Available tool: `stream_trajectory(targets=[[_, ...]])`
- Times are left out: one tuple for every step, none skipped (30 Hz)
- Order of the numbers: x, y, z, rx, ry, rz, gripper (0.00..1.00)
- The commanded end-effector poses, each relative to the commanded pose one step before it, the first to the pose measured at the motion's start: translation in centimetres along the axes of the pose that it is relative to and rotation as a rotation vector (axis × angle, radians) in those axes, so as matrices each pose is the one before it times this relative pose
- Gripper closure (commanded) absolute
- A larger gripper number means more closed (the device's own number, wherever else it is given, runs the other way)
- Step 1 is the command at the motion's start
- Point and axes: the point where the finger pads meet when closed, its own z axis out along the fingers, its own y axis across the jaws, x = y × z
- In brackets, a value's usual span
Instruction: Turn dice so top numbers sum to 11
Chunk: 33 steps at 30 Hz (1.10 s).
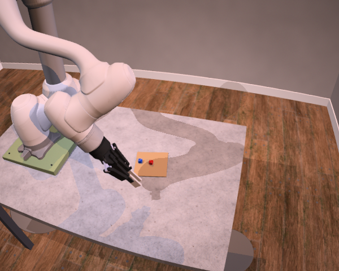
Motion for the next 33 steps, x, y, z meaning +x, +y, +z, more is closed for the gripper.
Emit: stream_trajectory(targets=[[0.415,-0.092,-0.022,-0.02843,-0.15322,-0.01186,0.93],[0.144,0.150,0.031,-0.00563,-0.03455,0.00038,0.93],[0.069,-0.001,-0.022,0.00008,-0.03052,-0.00018,0.93],[0.007,-0.010,-0.007,0.00038,-0.00444,-0.00007,0.93],[0.031,-0.158,-0.082,0.00603,-0.03414,-0.00089,0.93],[0.094,0.011,-0.036,-0.00061,-0.03524,0.00014,0.93],[0.000,0.000,0.000,0.00000,0.00000,0.00000,0.93],[0.000,0.000,0.000,0.00000,0.00000,0.00000,0.93],[0.081,0.083,-0.031,-0.00336,-0.03677,0.00061,0.93],[0.011,-0.069,-0.088,0.00248,-0.03502,-0.00047,0.93],[-0.028,-0.183,-0.127,0.00684,-0.03209,-0.00138,0.93],[0.103,0.037,-0.008,-0.00152,-0.03118,0.00007,0.93],[0.144,0.130,0.031,-0.00486,-0.02950,0.00092,0.93],[0.087,0.040,-0.013,-0.00127,-0.02523,0.00027,0.93],[0.052,-0.012,-0.036,0.00081,-0.02053,-0.00015,0.93],[0.029,-0.036,-0.042,0.00171,-0.01578,-0.00035,0.93],[0.016,-0.040,-0.038,0.00179,-0.01127,-0.00038,0.93],[0.008,-0.032,-0.028,0.00140,-0.00725,-0.00031,0.93],[0.004,-0.019,-0.016,0.00084,-0.00394,-0.00019,0.93],[0.001,-0.008,-0.006,0.00034,-0.00153,-0.00008,0.93],[0.000,-0.001,-0.001,0.00005,-0.00023,-0.00001,0.93],[0.002,0.000,0.001,0.00000,0.00000,0.00000,0.93],[0.010,0.000,0.005,-0.00001,0.00001,-0.00001,0.93],[0.000,0.000,0.000,0.00000,0.00000,0.00000,0.93],[0.000,0.000,0.000,0.00000,0.00000,0.00000,0.93],[0.026,0.000,0.014,-0.00004,0.00002,-0.00002,0.93],[0.047,0.000,0.025,-0.00007,0.00005,-0.00005,0.93],[0.073,0.000,0.039,-0.00010,0.00007,-0.00007,0.93],[0.103,0.000,0.054,-0.00014,0.00010,-0.00010,0.93],[0.134,0.000,0.071,-0.00017,0.00014,-0.00013,0.93],[0.164,0.000,0.087,-0.00006,0.00003,-0.00003,0.93],[0.196,0.000,0.104,0.00000,0.00000,0.00000,0.93],[0.226,0.000,0.120,0.00000,0.00000,0.00000,0.93]])
